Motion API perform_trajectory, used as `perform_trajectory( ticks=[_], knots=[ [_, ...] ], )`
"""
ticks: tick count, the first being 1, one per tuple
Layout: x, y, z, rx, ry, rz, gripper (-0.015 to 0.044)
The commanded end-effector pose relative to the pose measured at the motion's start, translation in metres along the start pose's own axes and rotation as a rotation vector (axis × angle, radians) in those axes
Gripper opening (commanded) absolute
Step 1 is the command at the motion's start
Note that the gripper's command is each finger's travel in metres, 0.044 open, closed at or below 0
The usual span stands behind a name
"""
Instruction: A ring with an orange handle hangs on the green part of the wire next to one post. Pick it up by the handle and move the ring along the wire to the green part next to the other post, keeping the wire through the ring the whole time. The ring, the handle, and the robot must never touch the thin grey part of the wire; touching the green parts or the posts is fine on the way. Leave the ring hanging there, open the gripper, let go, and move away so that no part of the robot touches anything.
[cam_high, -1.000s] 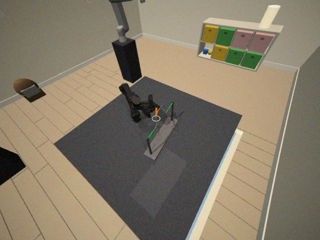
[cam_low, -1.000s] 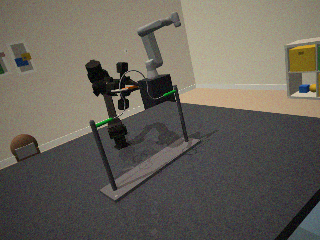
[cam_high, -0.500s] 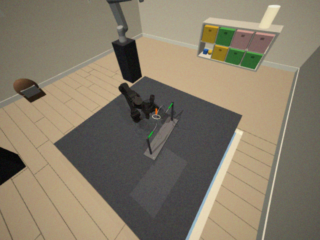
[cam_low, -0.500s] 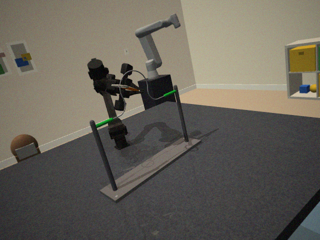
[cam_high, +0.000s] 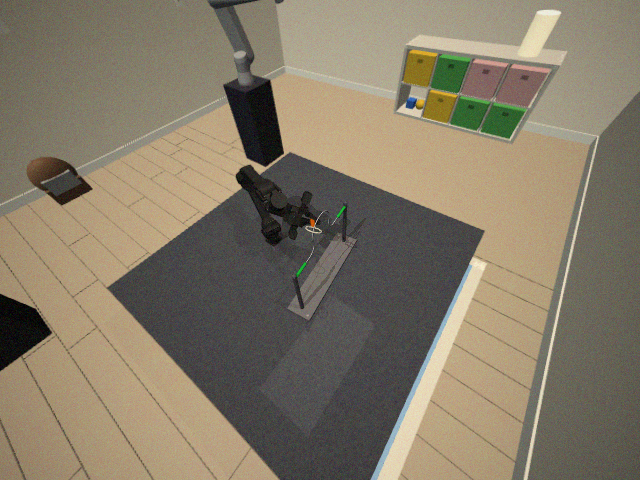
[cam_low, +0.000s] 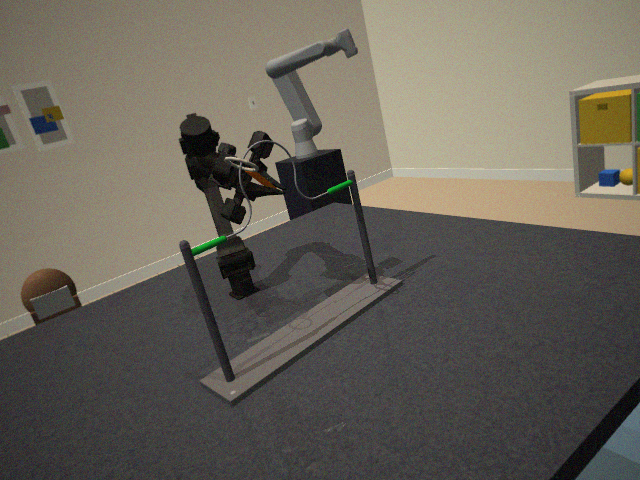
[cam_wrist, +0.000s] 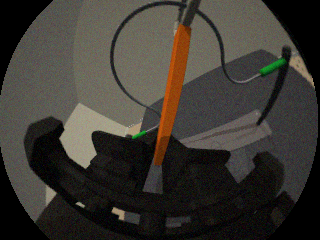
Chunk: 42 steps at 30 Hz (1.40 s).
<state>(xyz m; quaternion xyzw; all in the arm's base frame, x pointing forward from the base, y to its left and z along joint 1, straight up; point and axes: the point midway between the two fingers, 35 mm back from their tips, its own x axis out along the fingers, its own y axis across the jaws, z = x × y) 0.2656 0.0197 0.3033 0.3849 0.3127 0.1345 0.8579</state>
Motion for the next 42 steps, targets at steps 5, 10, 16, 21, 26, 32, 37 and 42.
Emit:
perform_trajectory(
  ticks=[5,10,16,21,26,32,37,42],
  knots=[
    [0.000,-0.004,0.001,-0.102,-0.016,-0.066,-0.0150],
    [0.000,-0.008,0.002,-0.167,-0.025,-0.112,-0.0150],
    [0.000,-0.013,0.003,-0.246,-0.036,-0.167,-0.0150],
    [0.000,-0.017,0.004,-0.312,-0.046,-0.213,-0.0150],
    [-0.001,-0.021,0.005,-0.377,-0.055,-0.258,-0.0150],
    [-0.001,-0.025,0.007,-0.456,-0.067,-0.312,-0.0150],
    [-0.002,-0.029,0.009,-0.522,-0.077,-0.357,-0.0150],
    [-0.003,-0.032,0.011,-0.587,-0.086,-0.402,-0.0150]
  ],
)
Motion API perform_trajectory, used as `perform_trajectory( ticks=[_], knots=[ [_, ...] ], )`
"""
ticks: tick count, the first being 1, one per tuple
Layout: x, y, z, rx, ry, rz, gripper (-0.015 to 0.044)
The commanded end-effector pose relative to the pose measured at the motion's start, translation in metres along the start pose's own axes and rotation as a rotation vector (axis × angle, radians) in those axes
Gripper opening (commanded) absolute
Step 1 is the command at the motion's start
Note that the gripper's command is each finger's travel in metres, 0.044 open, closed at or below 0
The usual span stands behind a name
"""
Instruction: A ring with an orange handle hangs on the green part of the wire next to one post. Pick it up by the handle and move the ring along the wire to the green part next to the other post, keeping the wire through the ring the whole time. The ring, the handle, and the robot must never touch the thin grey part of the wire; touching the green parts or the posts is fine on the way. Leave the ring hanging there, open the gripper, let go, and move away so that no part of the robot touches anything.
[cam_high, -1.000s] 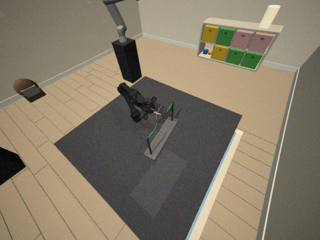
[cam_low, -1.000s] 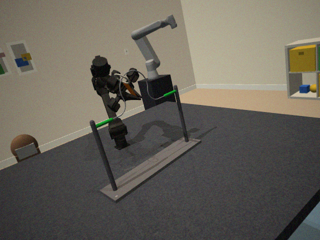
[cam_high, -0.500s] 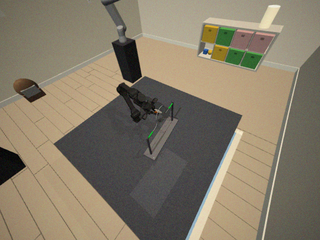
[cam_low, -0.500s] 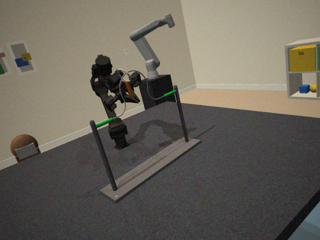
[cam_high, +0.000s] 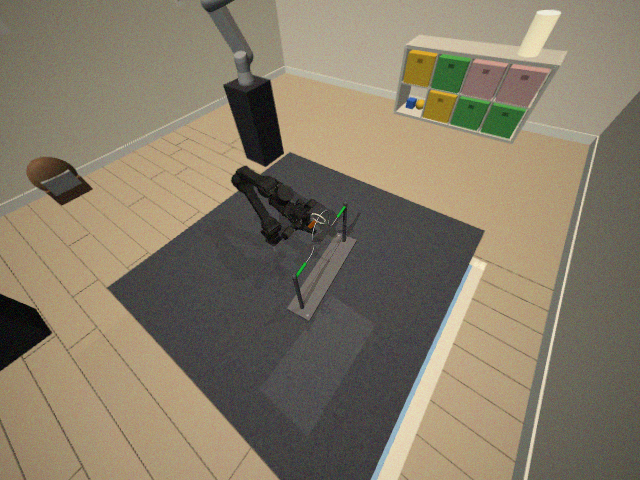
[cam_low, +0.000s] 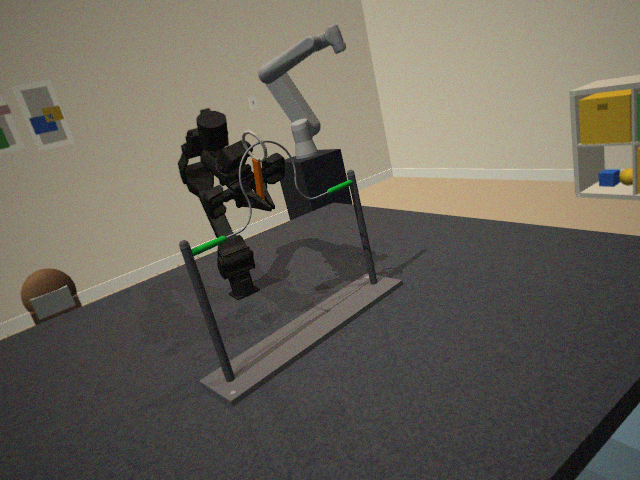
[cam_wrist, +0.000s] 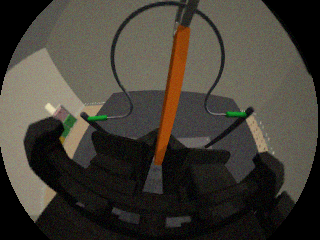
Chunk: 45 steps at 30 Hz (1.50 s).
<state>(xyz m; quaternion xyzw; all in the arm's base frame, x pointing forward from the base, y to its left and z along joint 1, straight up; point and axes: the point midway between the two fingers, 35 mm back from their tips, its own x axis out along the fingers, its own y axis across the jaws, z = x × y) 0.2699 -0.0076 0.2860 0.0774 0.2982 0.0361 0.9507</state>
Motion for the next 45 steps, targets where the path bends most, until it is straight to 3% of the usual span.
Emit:
perform_trajectory(
  ticks=[1,45],
  knots=[
    [-0.001,-0.002,0.001,-0.048,-0.012,-0.030,-0.0150],
    [-0.004,-0.035,0.012,-0.629,-0.096,-0.425,-0.0150]
  ],
)
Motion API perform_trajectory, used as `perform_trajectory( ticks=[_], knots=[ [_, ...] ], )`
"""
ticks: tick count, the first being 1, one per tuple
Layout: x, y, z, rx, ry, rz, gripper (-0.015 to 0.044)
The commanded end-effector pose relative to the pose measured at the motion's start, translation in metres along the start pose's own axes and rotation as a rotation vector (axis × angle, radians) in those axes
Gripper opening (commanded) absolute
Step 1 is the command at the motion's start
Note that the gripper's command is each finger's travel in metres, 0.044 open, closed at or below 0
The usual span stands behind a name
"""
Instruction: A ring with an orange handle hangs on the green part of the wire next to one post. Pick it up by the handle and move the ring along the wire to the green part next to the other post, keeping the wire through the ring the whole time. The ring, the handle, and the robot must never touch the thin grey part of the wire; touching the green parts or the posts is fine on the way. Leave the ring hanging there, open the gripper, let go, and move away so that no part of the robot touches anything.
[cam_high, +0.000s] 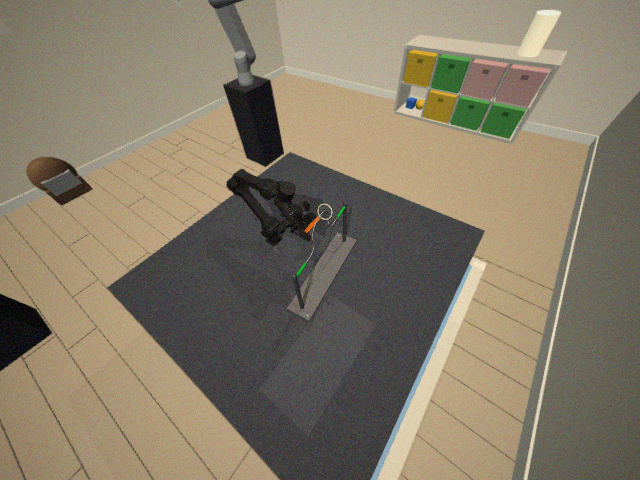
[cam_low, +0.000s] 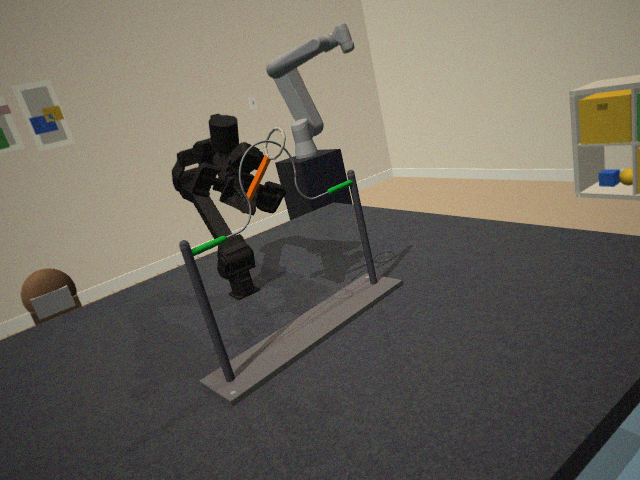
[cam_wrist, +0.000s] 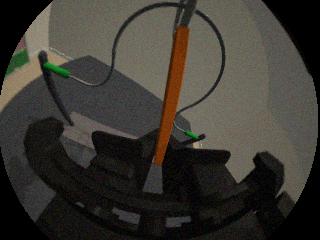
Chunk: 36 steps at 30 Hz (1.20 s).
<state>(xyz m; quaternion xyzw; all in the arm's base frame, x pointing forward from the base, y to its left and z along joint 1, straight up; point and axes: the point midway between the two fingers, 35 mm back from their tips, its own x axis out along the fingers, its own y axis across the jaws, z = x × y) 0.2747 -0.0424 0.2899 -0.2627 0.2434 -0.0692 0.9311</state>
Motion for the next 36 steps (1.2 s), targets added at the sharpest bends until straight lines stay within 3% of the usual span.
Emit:
perform_trajectory(
  ticks=[1,36],
  knots=[
    [-0.001,-0.003,0.001,-0.044,-0.011,-0.034,-0.0150],
    [-0.003,-0.030,0.008,-0.513,-0.074,-0.345,-0.0150]
  ],
)
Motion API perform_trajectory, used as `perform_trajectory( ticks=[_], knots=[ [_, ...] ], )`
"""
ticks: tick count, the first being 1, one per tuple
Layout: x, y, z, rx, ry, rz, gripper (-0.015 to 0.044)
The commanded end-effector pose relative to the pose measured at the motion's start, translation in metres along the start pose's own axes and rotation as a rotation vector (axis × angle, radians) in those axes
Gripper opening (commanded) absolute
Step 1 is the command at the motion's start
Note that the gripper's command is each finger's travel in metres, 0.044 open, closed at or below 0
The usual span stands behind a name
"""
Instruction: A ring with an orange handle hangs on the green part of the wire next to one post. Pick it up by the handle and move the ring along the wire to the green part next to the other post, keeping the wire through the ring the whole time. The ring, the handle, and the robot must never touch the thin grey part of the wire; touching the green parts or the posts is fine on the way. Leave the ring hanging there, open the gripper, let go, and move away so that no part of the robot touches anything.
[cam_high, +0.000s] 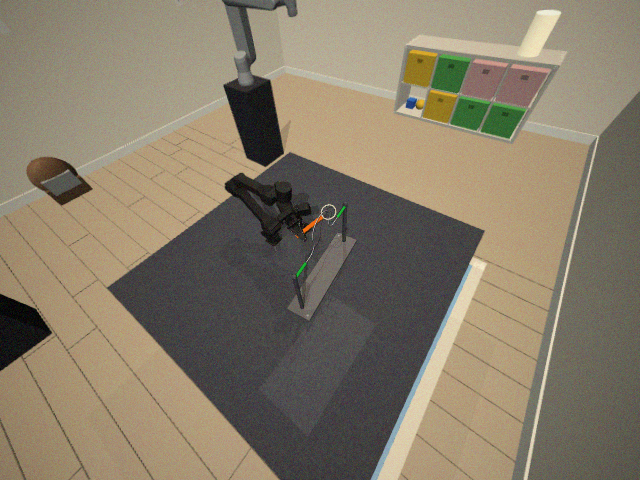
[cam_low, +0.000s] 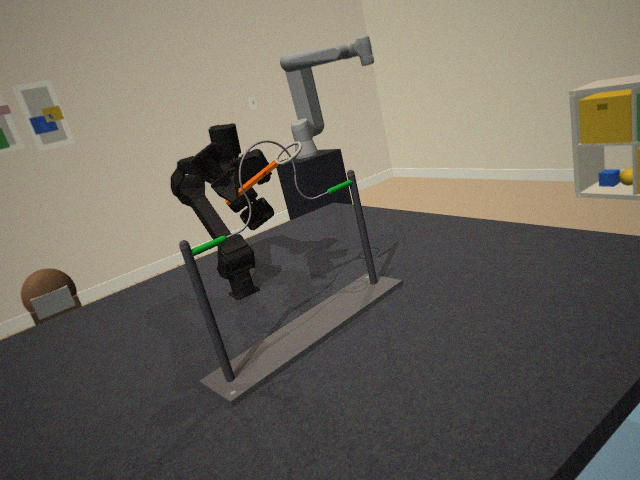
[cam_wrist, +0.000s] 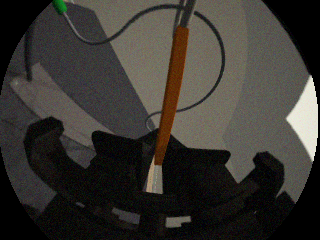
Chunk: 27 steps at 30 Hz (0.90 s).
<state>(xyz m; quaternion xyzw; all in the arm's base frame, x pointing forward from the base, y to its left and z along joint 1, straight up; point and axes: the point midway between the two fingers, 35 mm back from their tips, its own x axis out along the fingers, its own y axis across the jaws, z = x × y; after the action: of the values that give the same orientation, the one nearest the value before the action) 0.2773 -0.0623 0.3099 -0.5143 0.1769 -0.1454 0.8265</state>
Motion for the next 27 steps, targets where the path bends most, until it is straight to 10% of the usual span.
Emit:
perform_trajectory(
  ticks=[1,27],
  knots=[
    [-0.001,-0.004,0.000,-0.042,-0.005,-0.035,-0.0150],
    [-0.001,-0.024,0.004,-0.385,-0.048,-0.260,-0.0150]
  ],
)
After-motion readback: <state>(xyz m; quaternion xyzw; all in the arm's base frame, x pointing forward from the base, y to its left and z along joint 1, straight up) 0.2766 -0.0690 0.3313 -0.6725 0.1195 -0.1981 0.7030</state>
